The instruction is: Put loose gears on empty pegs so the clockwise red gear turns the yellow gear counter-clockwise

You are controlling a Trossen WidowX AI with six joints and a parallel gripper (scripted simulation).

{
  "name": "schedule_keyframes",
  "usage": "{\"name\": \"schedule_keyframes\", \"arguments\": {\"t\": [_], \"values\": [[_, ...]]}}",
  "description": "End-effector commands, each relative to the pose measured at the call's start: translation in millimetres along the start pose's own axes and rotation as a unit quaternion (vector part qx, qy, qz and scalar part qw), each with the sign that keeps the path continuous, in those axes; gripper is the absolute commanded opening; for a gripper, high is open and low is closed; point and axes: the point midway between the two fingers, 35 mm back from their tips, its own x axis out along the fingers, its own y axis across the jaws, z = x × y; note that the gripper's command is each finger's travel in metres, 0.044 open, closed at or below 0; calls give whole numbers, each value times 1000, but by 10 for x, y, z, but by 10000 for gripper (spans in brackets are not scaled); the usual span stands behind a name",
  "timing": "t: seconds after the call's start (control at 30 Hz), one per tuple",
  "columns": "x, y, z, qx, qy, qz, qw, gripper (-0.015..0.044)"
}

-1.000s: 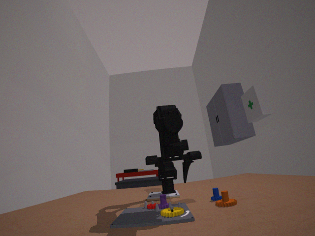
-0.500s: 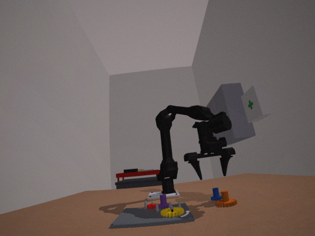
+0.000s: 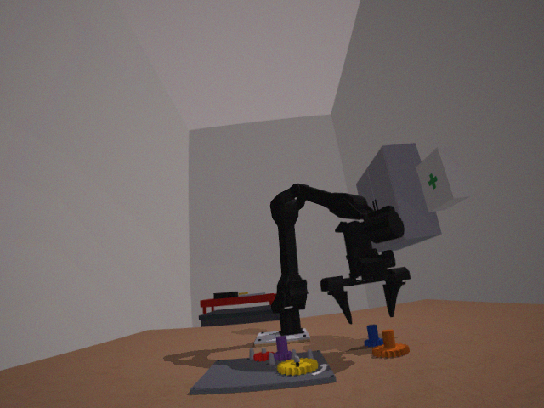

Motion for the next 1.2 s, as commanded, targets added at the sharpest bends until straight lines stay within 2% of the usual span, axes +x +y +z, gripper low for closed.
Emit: {"name": "schedule_keyframes", "arguments": {"t": [0.0, 0.43, 0.9, 1.13, 1.17], "values": [[72, -3, -8, 1, 2, -1, 1000, 440], [223, -9, -9, 1, 2, -1, 1000, 440], [223, -9, -9, 1, 2, -1, 1000, 72], [223, -9, -9, 1, 2, -1, 1000, 26], [223, -9, -9, 1, 2, -1, 1000, 0]]}}
